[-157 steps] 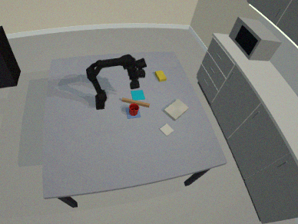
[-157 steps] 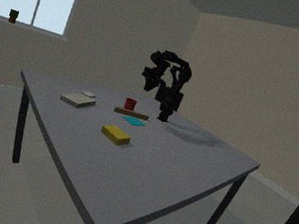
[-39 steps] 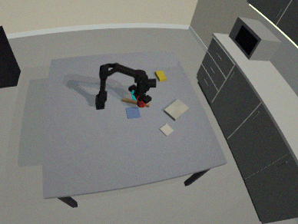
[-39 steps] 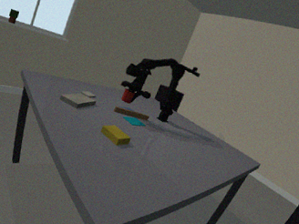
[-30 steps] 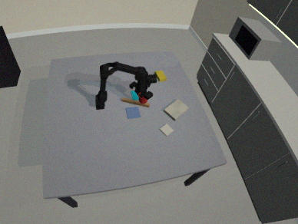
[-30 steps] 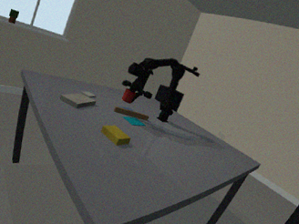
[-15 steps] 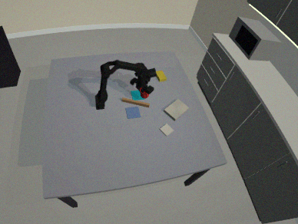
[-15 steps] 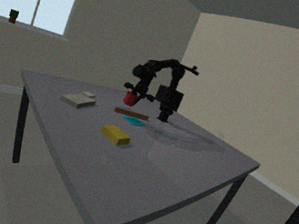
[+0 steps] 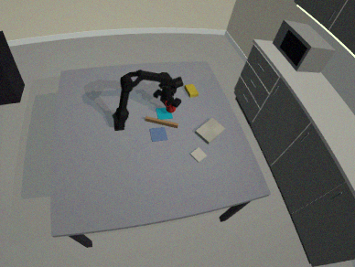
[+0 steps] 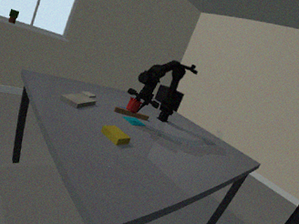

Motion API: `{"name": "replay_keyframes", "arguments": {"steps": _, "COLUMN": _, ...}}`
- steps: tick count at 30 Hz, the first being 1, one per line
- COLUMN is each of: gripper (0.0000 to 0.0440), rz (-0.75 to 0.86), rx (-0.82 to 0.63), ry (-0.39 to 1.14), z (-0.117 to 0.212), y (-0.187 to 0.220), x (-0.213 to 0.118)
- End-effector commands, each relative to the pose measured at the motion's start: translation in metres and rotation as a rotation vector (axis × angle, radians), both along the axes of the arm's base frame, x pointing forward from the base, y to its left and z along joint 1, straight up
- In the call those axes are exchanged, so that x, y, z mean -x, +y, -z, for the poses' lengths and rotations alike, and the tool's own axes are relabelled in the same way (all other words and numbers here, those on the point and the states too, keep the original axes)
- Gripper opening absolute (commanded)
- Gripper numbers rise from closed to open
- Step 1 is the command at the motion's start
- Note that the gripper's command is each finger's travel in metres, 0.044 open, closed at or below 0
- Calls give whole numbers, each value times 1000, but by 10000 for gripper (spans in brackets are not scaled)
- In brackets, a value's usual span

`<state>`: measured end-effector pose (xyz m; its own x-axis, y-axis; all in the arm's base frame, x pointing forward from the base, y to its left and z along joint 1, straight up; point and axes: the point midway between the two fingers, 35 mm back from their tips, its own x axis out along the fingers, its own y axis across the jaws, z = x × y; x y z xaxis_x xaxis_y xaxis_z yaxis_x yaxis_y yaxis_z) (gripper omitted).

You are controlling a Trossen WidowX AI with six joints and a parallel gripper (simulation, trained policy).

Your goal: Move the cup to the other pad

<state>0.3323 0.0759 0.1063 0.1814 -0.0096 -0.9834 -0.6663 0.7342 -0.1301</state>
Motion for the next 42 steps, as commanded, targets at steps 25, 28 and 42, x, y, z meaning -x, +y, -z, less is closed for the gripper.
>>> {"name": "replay_keyframes", "arguments": {"steps": 25, "gripper": 111, "rz": 33, "rx": -6, "ry": -4, "z": 45, "y": 19, "x": 17}}
{"name": "replay_keyframes", "arguments": {"steps": 28, "gripper": 135, "rz": 37, "rx": -29, "ry": -31, "z": 38, "y": 20, "x": 14}}
{"name": "replay_keyframes", "arguments": {"steps": 42, "gripper": 168, "rz": 30, "rx": -92, "ry": -76, "z": 13, "y": 19, "x": 25}}
